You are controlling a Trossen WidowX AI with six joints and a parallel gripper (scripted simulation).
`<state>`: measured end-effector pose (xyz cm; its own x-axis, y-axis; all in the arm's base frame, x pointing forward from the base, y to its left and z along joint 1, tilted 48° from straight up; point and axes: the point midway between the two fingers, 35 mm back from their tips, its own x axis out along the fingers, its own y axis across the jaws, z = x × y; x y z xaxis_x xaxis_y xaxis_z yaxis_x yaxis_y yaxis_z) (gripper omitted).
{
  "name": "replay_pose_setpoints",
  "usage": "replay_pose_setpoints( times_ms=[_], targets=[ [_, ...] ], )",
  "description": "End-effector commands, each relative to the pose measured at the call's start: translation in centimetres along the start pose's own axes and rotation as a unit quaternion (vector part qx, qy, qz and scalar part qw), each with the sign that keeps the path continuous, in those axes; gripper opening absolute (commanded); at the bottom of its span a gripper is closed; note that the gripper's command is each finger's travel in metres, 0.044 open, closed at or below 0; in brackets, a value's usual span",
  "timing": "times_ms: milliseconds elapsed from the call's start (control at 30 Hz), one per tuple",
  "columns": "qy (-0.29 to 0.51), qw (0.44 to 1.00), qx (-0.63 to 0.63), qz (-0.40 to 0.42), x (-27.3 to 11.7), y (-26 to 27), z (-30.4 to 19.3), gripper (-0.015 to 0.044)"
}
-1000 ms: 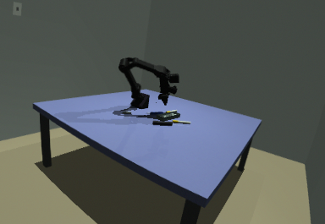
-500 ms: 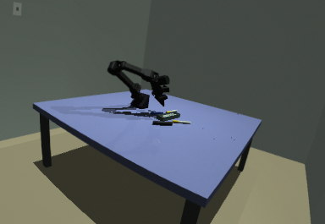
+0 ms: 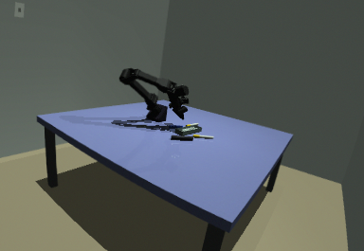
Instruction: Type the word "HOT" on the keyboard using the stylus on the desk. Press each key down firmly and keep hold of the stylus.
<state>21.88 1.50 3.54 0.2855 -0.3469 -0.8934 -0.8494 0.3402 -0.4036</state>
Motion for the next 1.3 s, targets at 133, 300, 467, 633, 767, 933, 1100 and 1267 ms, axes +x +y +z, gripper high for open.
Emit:
replay_pose_setpoints(
  times_ms=[133,300,467,633,767,933,1100,1267],
  targets=[
    [-0.001,1.000,-0.003,0.002,0.6,0.3,-0.3,0.0150],
    [-0.001,1.000,-0.003,0.002,0.8,0.2,-0.6,0.0150],
    [-0.001,1.000,-0.003,0.002,1.1,0.2,-0.8,0.0150],
    [-0.001,1.000,-0.003,0.002,1.4,0.2,-0.9,0.0150],
    [-0.001,1.000,-0.003,0.002,1.7,0.2,-1.1,0.0150],
    [-0.001,1.000,-0.003,0.002,2.0,0.2,-1.3,0.0150],
    [0.000,1.000,-0.003,0.002,2.3,0.2,-1.4,0.0150],
    [0.000,1.000,-0.003,0.002,2.5,0.2,-1.6,0.0150]
  ],
)
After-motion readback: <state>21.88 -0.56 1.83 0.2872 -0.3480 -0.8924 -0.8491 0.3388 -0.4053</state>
